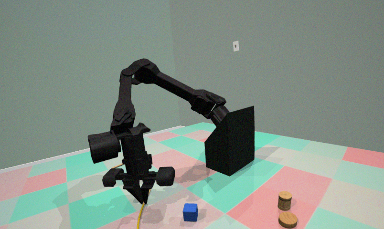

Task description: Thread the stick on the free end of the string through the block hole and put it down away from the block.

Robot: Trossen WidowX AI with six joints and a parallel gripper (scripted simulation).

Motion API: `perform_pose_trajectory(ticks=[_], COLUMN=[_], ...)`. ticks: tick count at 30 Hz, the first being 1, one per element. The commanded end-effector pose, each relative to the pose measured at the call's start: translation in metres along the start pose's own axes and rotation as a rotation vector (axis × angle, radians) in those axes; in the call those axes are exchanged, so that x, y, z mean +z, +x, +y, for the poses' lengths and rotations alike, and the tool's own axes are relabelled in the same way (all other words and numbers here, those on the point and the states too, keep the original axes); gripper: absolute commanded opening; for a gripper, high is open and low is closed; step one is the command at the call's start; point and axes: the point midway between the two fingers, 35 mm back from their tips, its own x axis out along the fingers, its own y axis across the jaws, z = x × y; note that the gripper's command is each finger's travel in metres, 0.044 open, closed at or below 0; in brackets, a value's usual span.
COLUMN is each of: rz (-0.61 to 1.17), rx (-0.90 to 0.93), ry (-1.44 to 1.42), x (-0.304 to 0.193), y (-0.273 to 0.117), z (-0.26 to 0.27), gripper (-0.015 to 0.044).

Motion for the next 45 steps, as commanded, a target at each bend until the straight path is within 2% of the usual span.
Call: perform_pose_trajectory(ticks=[1,45], rz=[0.0,0.003], rx=[0.0,-0.002], ry=[0.0,0.0], x=[0.0,-0.002], y=[0.0,-0.051], z=[0.0,0.0], gripper=[0.0,0.0])
